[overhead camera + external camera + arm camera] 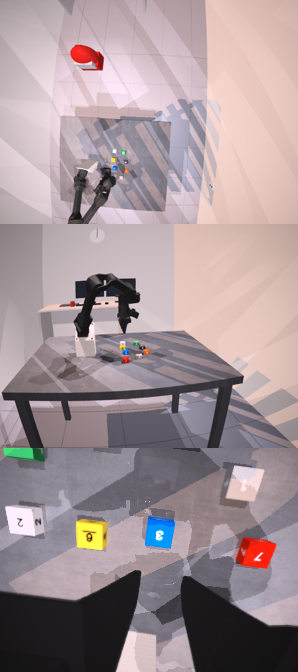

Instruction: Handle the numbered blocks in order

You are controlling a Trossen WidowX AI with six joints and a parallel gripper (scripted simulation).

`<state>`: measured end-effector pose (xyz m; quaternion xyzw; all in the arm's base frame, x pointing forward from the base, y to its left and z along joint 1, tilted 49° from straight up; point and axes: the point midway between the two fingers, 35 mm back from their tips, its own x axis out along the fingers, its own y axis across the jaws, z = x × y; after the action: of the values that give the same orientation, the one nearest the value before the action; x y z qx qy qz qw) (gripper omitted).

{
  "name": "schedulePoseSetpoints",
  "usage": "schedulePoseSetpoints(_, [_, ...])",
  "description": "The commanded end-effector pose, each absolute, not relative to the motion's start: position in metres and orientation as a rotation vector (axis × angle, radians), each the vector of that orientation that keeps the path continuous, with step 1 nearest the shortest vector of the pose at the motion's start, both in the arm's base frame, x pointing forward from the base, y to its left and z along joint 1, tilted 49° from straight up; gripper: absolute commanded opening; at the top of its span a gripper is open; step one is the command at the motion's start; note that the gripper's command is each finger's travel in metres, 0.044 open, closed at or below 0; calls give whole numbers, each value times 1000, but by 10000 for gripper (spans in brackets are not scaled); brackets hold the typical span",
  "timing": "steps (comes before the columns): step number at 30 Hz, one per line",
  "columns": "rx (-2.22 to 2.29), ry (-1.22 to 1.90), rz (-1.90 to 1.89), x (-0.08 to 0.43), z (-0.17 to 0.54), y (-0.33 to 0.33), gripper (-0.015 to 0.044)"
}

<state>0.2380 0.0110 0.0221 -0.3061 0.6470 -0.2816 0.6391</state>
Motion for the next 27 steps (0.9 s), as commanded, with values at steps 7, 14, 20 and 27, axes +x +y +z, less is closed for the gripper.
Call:
schedulePoseSetpoints(7, [-686,1476,-640,235,-1,37,120])
schedulePoseSetpoints(14, [-686,1475,-643,224,-38,67,120])
schedulePoseSetpoints(20, [-687,1474,-643,225,-85,13,278])
schedulePoseSetpoints(27, [-688,1474,-646,224,-92,5,400])
